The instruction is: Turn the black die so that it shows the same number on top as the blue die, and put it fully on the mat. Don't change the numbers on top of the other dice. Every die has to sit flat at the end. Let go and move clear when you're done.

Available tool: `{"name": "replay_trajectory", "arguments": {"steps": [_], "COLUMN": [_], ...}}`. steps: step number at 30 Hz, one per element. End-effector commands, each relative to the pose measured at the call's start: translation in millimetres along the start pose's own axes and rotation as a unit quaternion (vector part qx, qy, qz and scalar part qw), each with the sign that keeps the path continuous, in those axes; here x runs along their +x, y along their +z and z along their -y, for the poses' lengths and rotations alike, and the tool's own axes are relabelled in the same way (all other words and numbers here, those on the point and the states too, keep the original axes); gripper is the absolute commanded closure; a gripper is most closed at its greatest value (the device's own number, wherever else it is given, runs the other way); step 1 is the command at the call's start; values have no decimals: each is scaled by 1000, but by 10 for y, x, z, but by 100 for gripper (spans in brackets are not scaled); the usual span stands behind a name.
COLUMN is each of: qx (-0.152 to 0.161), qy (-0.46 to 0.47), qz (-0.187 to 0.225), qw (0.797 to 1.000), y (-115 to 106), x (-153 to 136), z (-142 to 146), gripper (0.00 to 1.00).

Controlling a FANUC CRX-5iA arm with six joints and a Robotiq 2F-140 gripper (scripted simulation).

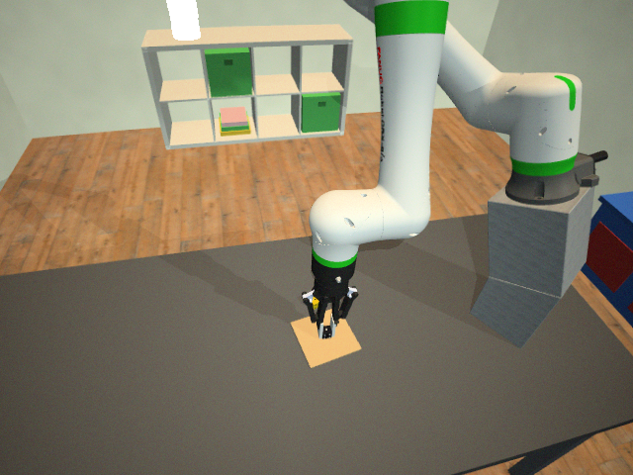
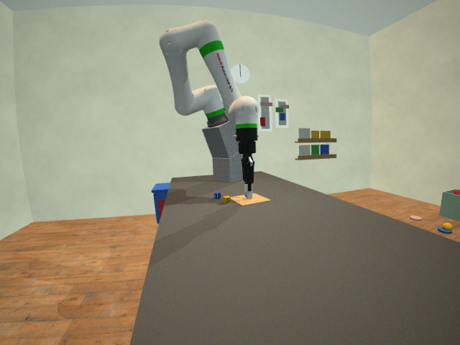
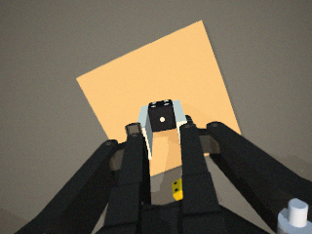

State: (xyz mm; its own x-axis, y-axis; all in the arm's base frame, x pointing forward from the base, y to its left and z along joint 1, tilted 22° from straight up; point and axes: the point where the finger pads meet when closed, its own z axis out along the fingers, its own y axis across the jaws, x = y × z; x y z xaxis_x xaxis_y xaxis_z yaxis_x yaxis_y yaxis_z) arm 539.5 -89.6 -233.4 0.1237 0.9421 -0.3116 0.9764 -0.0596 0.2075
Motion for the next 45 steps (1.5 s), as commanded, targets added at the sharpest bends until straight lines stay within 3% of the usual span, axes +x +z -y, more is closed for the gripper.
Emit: {"name": "replay_trajectory", "arguments": {"steps": [1, 4, 13, 17, 29, 33, 36, 45], "qx": [0, 0, 0, 0, 0, 0, 0, 0], "qy": [0, 0, 0, 0, -2, -96, -107, -265], "qz": [0, 0, 0, 0, 0, 0, 0, 0], "qw": [1000, 1000, 1000, 1000, 1000, 995, 994, 964], "y": [-70, -166, -784, -953, -973, -931, -927, -855], "x": [0, 0, 0, 0, 0, -15, -16, -40], "z": [-1, -1, -1, -1, -1, -19, -21, -47], "gripper": [87, 87, 87, 87, 87, 87, 87, 87]}}
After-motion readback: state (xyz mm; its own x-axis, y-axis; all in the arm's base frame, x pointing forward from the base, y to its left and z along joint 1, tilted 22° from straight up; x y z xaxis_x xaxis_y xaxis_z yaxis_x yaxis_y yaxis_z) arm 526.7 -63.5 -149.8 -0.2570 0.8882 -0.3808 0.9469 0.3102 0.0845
